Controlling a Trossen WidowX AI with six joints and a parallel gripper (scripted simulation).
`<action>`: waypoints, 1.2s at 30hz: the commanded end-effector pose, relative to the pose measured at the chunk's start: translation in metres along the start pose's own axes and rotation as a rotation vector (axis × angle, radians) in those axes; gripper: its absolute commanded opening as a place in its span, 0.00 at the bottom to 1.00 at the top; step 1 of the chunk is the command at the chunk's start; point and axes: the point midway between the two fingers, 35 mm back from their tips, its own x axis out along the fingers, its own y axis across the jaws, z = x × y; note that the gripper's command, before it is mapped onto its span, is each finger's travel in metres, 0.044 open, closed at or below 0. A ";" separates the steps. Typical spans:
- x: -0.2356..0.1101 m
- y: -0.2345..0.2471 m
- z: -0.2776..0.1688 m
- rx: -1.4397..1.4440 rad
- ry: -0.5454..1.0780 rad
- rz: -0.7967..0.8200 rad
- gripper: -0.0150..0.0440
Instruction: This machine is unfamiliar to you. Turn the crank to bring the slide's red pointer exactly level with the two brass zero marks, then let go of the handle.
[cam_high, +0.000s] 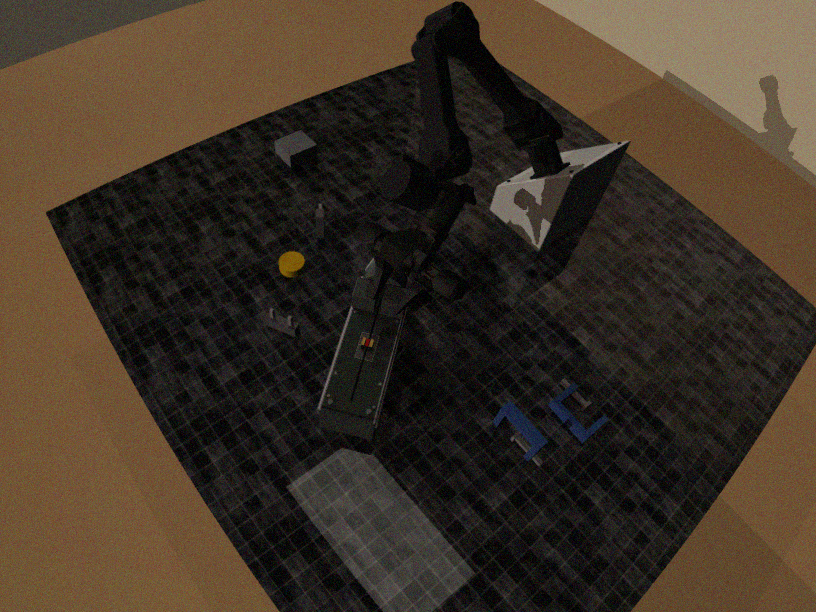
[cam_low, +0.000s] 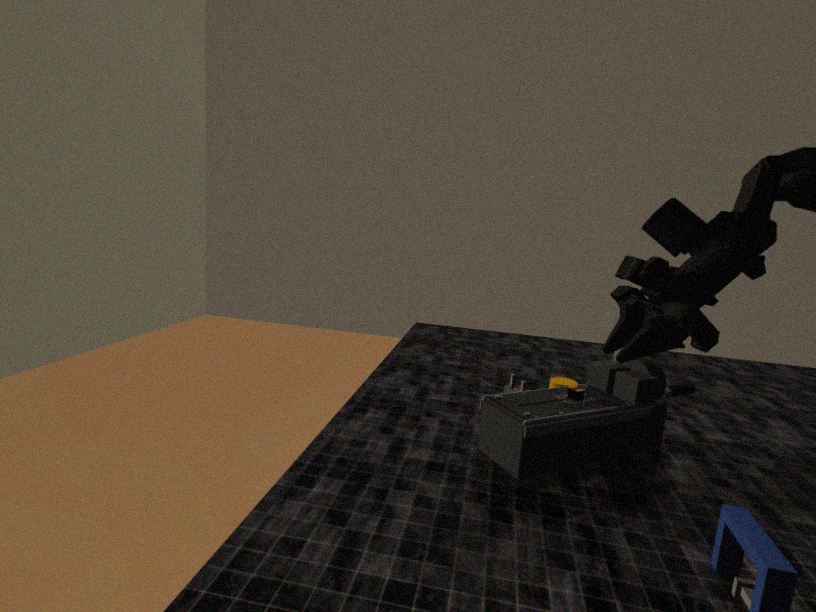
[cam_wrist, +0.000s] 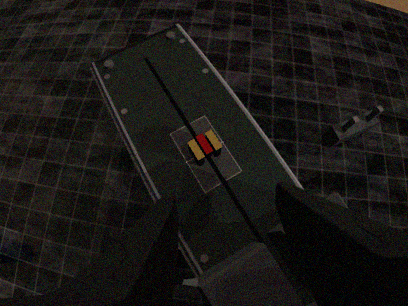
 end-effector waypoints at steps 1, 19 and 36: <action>0.000 0.000 0.000 0.000 0.000 -0.001 0.74; 0.000 0.000 0.000 0.000 0.000 -0.001 0.51; 0.000 0.000 0.000 0.000 0.000 0.000 0.25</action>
